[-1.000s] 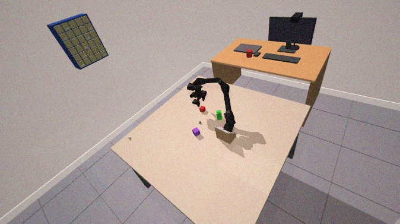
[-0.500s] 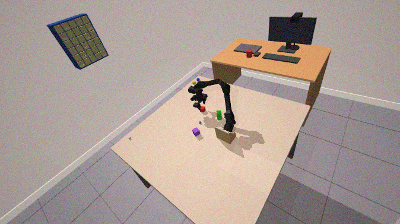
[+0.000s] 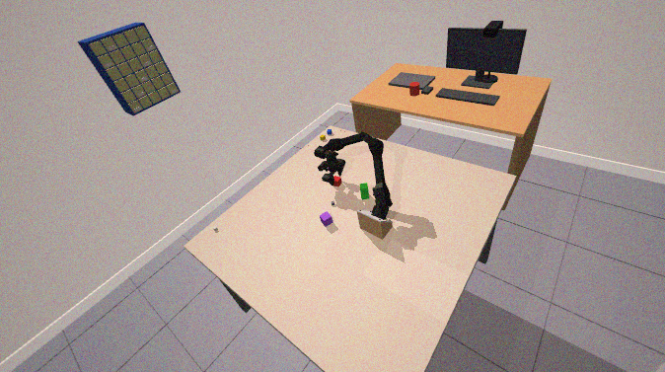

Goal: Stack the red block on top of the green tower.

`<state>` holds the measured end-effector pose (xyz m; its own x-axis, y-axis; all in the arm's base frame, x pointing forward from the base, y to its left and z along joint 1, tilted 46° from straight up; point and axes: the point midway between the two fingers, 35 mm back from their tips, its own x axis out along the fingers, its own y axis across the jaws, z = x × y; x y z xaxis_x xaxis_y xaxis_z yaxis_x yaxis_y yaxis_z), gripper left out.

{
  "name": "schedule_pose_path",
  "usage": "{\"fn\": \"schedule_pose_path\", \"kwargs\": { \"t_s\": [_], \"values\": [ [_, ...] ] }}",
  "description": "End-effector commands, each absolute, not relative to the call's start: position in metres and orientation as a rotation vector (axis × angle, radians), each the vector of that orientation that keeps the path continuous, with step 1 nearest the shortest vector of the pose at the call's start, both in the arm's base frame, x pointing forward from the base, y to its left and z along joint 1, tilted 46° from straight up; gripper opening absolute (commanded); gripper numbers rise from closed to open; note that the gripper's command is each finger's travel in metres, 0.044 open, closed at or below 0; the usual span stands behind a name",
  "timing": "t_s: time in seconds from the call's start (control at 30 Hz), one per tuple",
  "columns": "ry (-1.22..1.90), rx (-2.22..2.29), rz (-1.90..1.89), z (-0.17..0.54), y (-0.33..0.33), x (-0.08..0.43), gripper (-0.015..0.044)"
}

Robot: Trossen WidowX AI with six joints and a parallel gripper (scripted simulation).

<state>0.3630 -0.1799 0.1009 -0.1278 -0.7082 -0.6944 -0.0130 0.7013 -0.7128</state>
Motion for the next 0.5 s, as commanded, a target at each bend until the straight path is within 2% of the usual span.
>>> {"fn": "schedule_pose_path", "kwargs": {
  "t_s": [0.0,0.47],
  "values": [
    [1.608,-0.609,-0.660,0.0971,-0.1841,0.3618,0.0440],
    [1.608,-0.611,-0.661,0.0889,-0.1928,0.3594,0.0440]
  ]
}}
